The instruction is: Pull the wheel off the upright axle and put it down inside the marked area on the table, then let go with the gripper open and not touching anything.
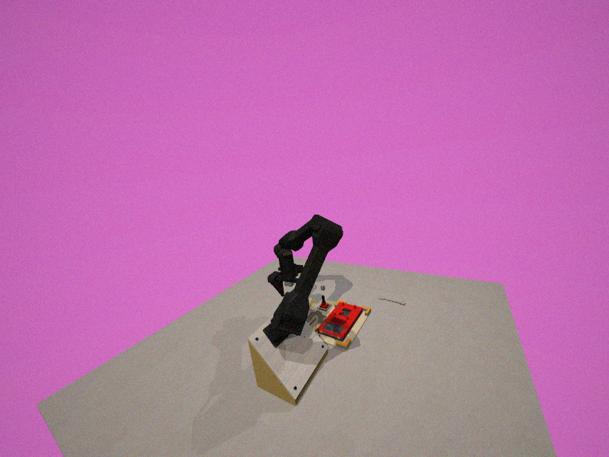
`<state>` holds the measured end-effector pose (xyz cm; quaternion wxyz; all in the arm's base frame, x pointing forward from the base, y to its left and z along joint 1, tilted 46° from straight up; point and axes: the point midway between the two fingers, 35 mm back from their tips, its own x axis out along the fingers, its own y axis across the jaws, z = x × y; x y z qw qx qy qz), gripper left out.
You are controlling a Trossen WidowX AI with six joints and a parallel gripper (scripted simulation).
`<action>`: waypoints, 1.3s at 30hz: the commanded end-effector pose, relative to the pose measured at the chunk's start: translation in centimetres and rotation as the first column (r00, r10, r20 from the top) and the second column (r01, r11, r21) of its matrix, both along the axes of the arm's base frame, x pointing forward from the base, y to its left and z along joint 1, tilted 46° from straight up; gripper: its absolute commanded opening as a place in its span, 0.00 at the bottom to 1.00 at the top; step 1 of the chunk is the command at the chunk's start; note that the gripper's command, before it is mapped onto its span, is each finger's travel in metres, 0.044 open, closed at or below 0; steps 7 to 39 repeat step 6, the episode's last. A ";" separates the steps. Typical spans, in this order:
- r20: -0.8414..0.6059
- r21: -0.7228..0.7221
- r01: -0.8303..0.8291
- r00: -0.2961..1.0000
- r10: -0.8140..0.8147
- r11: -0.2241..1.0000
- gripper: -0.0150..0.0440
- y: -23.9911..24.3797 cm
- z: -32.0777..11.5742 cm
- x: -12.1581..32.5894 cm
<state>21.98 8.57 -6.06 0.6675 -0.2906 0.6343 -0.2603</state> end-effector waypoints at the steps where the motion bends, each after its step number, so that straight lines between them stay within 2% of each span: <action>1: 0.000 0.003 0.007 1.000 -0.007 1.000 1.00 0.0 0.0 -0.1; 39: 0.000 0.003 0.007 1.000 -0.007 1.000 1.00 0.0 0.0 -0.1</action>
